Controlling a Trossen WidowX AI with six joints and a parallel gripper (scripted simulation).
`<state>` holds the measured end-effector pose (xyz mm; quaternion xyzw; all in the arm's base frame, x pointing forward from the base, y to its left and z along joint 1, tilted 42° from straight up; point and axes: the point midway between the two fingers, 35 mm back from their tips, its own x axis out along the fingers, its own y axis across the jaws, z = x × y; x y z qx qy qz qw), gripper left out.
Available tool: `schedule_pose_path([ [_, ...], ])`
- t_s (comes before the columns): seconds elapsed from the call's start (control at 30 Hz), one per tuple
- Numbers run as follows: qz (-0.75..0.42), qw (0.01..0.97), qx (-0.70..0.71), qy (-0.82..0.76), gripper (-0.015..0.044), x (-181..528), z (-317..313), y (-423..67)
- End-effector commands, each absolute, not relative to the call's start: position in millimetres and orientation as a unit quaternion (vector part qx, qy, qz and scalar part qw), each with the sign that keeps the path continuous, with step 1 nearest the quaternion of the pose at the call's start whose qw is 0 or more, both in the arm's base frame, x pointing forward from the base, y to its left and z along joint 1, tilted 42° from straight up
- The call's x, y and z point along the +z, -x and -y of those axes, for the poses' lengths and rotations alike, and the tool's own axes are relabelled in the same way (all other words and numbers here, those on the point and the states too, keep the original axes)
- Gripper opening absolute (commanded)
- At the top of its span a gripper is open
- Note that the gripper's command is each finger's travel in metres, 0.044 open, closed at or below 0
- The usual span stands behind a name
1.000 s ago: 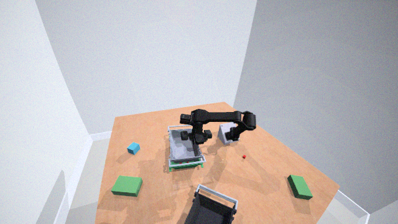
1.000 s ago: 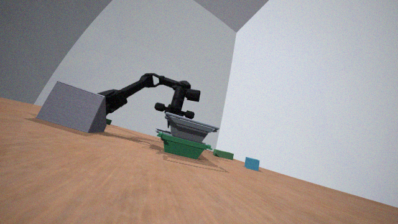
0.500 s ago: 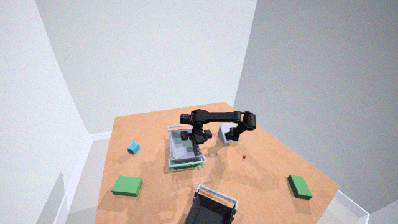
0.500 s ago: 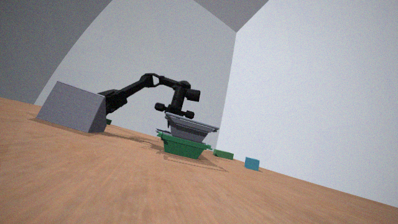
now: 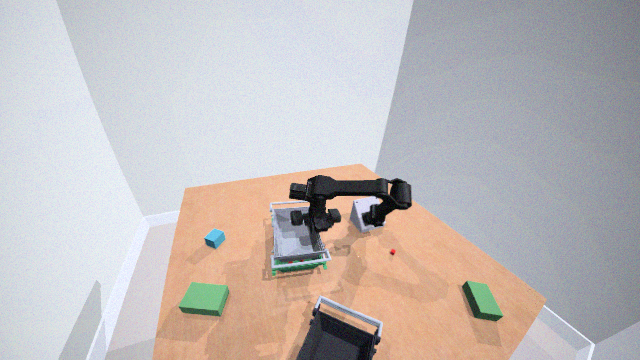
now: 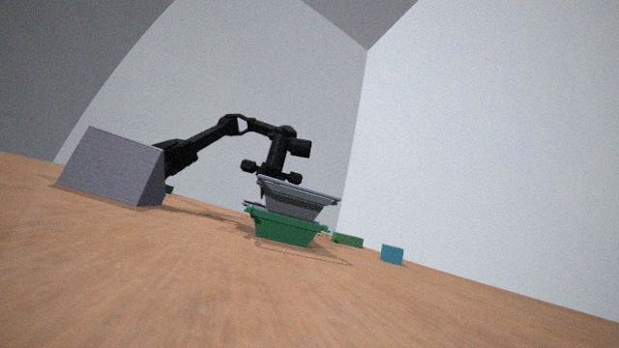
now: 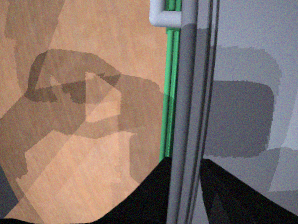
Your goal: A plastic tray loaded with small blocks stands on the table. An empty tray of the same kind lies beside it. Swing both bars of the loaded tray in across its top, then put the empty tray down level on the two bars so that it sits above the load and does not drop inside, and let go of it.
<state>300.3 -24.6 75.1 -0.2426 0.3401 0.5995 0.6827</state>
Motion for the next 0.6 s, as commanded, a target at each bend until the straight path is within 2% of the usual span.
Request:
schedule_pose_path([
  [0.0, -0.346, 0.676, 0.608, 0.233, 0.0, 67.6, 18.2, -297.5],
  [0.57, -0.346, 0.676, 0.607, 0.234, 0.0, 68.2, 18.7, -297.7],
])
